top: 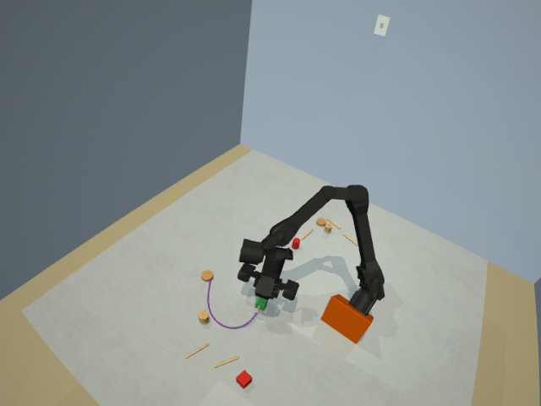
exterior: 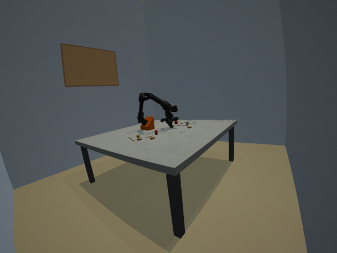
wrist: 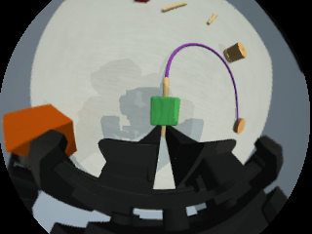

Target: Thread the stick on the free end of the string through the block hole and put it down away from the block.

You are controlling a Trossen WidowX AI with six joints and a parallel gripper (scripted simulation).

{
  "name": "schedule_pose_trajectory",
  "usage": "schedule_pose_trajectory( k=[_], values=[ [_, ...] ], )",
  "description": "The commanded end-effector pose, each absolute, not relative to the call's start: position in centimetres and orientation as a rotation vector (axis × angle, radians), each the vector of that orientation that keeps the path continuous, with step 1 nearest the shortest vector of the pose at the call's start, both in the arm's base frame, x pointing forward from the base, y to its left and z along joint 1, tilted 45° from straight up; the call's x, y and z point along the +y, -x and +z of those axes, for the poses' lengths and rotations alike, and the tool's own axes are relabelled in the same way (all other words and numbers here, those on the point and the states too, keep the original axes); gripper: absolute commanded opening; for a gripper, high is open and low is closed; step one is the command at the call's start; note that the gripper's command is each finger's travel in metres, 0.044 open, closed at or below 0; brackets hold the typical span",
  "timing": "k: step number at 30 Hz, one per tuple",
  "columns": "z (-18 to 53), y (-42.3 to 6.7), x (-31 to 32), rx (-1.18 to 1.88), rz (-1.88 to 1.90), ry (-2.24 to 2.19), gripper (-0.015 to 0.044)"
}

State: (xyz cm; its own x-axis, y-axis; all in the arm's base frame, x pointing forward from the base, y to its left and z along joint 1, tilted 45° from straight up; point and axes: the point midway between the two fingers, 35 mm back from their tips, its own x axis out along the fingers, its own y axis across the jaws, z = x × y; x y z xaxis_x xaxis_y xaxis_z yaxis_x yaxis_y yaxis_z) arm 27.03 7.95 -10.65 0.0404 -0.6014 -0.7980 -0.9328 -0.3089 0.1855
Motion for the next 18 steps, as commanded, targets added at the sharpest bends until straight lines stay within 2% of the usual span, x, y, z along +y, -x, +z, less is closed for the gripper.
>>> schedule_pose_trajectory(
  k=[1, 18],
  values=[
    [-10.71, -26.90, 7.81, 1.545, 1.171, 1.939, 0.0000],
    [-10.47, -27.08, 7.63, 1.539, 1.160, 1.939, 0.0000]
  ],
)
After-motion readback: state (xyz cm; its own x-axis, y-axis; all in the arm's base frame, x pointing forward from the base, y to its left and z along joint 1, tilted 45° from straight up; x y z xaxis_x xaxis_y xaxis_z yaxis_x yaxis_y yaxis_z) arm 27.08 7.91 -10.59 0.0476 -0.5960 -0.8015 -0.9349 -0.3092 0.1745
